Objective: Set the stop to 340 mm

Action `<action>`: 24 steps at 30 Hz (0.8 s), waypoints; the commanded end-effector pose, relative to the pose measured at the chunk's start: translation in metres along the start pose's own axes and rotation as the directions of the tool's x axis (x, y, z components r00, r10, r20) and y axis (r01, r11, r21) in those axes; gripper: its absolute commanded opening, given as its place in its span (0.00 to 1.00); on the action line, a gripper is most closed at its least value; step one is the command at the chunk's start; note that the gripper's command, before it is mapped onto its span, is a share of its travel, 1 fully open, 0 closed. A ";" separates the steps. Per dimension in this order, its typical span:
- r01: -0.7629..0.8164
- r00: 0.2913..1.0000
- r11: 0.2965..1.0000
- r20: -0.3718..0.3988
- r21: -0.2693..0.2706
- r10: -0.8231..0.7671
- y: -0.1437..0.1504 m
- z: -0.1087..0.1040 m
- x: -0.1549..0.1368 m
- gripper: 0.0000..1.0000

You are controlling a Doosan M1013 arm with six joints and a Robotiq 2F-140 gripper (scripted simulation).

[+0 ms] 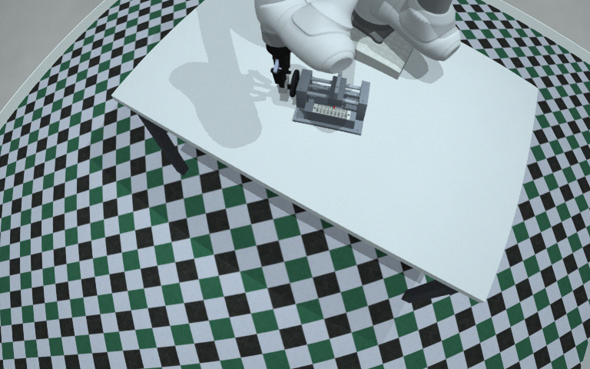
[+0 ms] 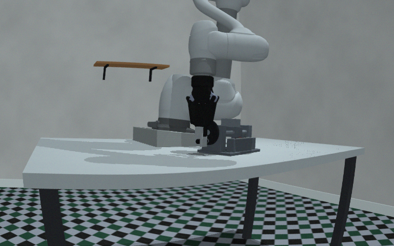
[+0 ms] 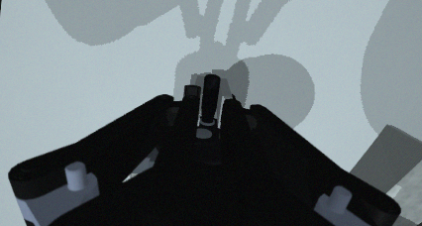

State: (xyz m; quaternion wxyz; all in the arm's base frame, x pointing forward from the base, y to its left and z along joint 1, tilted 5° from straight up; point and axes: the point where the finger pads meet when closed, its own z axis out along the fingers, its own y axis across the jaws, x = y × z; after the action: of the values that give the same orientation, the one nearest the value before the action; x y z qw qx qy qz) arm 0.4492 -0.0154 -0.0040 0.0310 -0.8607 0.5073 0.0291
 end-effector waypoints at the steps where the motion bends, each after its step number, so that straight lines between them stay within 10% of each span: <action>1: -0.001 1.000 1.000 0.000 0.002 0.001 -0.007 0.000 0.000 0.04; 24: -0.001 1.000 1.000 0.000 0.002 0.001 -0.033 -0.030 0.000 0.04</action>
State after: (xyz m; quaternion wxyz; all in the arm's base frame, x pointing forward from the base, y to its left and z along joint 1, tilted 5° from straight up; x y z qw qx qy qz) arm 0.4788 -0.0016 0.0238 0.0318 -0.8603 0.5080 0.0288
